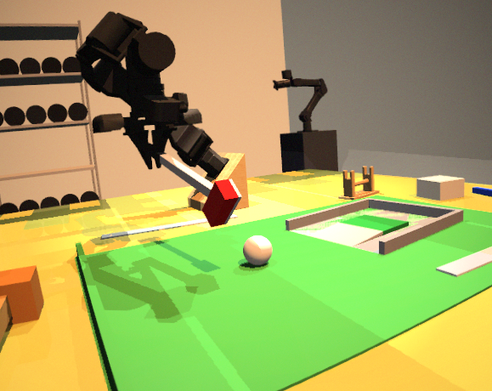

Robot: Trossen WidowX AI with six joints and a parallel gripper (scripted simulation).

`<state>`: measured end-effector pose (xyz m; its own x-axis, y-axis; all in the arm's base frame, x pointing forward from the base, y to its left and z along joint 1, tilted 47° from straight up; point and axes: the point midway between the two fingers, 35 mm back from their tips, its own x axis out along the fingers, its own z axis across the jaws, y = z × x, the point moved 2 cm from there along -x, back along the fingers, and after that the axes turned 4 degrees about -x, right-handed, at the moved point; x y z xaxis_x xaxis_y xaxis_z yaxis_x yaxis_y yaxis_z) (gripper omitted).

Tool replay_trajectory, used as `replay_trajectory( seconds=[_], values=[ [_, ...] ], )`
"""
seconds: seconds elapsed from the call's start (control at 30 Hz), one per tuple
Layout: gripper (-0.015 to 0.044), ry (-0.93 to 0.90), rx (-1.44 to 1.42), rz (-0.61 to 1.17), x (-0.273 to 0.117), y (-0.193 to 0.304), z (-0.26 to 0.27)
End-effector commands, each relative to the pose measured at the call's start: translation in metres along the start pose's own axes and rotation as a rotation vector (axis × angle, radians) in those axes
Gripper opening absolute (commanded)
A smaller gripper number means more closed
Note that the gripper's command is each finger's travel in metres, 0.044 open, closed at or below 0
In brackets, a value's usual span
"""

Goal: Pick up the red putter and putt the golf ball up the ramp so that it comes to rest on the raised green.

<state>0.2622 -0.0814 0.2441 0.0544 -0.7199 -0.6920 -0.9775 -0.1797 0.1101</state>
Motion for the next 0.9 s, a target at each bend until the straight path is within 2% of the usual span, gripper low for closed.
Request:
replay_trajectory(
  seconds=[0.0,0.23,0.87],
  values=[
    [0.0,0.006,0.007,-0.003,0.006,0.001,-0.002],
    [0.0,0.008,0.008,-0.003,0.033,0.001,-0.003],
    [0.0,0.01,0.008,-0.004,0.06,0.001,-0.003]
  ],
)
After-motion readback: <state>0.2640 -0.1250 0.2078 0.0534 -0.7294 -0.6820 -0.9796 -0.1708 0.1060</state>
